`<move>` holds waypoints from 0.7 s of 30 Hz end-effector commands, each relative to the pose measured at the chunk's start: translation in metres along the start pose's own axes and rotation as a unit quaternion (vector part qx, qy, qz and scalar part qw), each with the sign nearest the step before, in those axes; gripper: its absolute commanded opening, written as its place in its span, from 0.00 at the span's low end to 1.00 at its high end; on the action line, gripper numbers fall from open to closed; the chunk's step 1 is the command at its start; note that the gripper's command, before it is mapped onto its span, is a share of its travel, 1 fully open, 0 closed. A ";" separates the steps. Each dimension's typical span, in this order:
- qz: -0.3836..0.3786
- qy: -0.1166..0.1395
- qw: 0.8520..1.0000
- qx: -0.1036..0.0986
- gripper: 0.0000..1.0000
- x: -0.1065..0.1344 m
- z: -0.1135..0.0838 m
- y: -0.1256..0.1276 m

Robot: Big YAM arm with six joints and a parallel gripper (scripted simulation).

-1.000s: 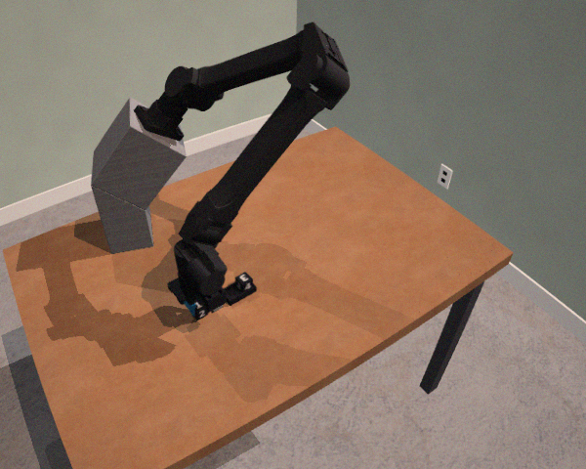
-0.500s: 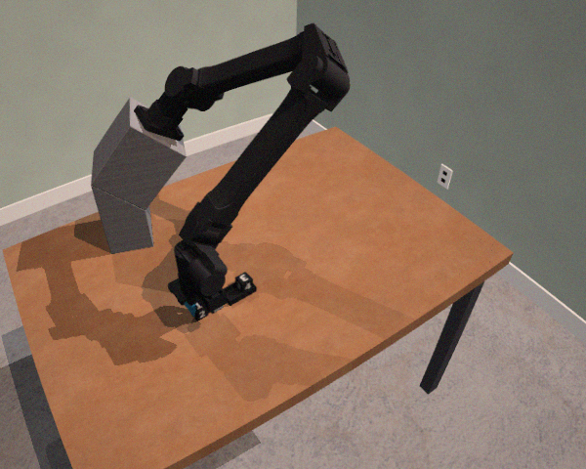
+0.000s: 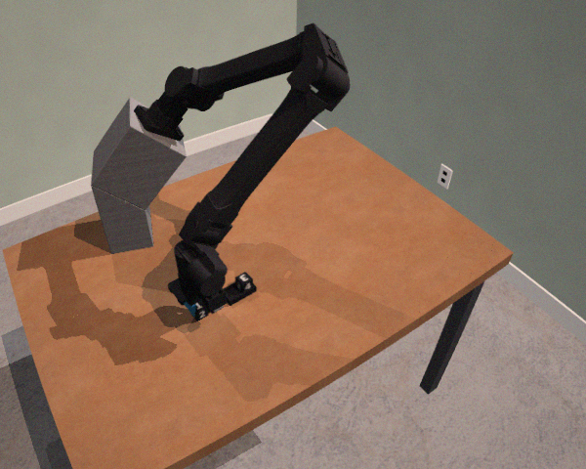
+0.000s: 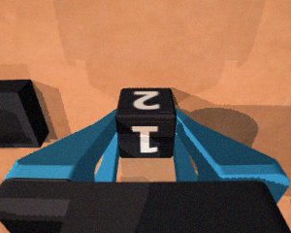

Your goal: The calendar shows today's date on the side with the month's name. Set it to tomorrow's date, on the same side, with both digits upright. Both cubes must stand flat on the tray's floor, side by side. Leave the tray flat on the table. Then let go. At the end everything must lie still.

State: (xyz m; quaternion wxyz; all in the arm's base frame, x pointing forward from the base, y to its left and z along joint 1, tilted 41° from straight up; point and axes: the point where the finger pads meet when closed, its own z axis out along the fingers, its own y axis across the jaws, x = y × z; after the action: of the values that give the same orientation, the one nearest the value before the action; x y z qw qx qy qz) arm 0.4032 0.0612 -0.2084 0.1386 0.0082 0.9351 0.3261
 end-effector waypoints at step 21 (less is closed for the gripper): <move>-0.006 -0.002 1.000 0.000 0.27 -0.002 0.005 0.003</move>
State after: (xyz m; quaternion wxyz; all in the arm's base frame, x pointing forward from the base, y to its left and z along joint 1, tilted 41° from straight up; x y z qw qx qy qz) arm 0.4028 0.0616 -0.2091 0.1382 0.0086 0.9351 0.3261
